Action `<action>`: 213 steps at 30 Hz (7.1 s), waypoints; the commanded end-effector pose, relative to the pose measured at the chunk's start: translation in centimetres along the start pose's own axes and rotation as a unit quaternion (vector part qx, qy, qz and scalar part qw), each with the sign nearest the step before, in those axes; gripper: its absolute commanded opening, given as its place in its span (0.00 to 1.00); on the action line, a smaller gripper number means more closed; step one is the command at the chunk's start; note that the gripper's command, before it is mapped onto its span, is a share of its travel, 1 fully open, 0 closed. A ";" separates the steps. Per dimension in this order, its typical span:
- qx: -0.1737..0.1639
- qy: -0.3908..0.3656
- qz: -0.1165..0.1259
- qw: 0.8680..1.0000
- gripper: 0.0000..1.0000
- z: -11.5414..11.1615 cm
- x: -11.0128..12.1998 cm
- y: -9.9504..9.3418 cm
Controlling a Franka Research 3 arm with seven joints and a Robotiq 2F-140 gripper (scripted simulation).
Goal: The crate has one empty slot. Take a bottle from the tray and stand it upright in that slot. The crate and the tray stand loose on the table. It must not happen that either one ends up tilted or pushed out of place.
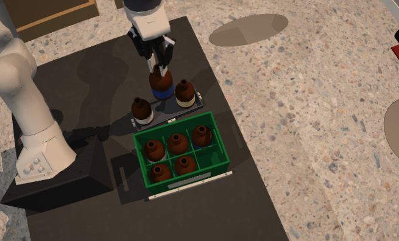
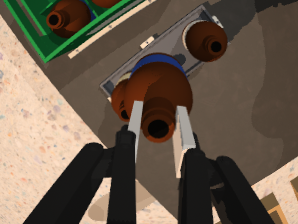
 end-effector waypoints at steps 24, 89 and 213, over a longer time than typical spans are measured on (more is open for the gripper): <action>-0.004 -0.007 0.002 1.000 0.00 1.8 -2.9 -0.3; -0.004 -0.007 0.002 1.000 0.00 9.4 -14.6 -0.2; -0.004 -0.007 0.002 1.000 0.00 14.4 -22.2 -0.2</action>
Point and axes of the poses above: the point where the finger pads meet when closed, its own y axis out along the fingers, its own x axis across the jaws, z = x × y, the point moved 3 cm from there along -y, back along the fingers, and after that the axes turned 1 degree about -y, right-handed, at the moved point
